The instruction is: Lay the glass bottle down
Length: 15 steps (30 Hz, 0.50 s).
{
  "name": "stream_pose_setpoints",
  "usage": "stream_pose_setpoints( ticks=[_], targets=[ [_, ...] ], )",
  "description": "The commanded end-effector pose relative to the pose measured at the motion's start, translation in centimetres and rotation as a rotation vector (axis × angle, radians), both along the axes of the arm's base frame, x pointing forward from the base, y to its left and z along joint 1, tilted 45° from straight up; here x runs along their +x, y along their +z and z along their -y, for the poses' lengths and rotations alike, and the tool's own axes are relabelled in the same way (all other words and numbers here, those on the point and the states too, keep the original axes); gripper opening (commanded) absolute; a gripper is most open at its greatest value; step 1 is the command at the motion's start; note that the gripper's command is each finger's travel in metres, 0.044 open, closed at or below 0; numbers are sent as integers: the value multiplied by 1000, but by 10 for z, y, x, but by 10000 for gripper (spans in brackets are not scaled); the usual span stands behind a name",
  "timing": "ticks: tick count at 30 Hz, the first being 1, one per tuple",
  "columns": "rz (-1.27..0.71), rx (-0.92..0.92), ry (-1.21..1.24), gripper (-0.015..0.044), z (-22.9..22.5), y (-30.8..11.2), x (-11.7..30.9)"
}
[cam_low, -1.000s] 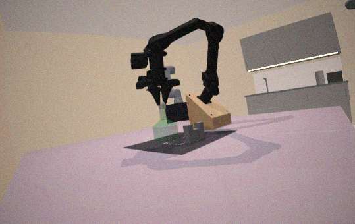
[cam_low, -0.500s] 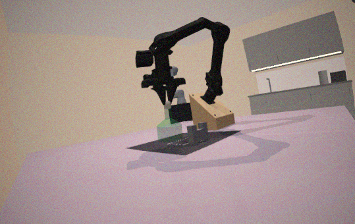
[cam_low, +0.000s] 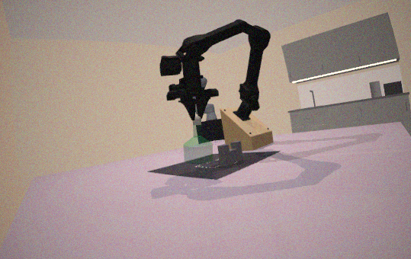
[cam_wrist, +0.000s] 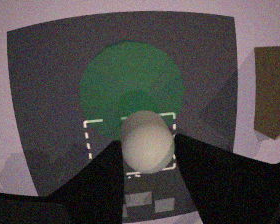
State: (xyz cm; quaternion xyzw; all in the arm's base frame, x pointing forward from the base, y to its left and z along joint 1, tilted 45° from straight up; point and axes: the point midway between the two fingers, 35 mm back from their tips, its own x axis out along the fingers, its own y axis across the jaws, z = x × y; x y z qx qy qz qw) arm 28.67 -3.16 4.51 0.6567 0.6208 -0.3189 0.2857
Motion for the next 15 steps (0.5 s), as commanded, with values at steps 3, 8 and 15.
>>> stream_pose_setpoints(
  ticks=[3, 8, 15],
  targets=[
    [1, 5, 0, 112, -7, 9, 1],
    [-2, -6, 0, 112, -10, 11, 1],
    [-7, -21, 0, 112, -13, 15, 2]
  ],
)
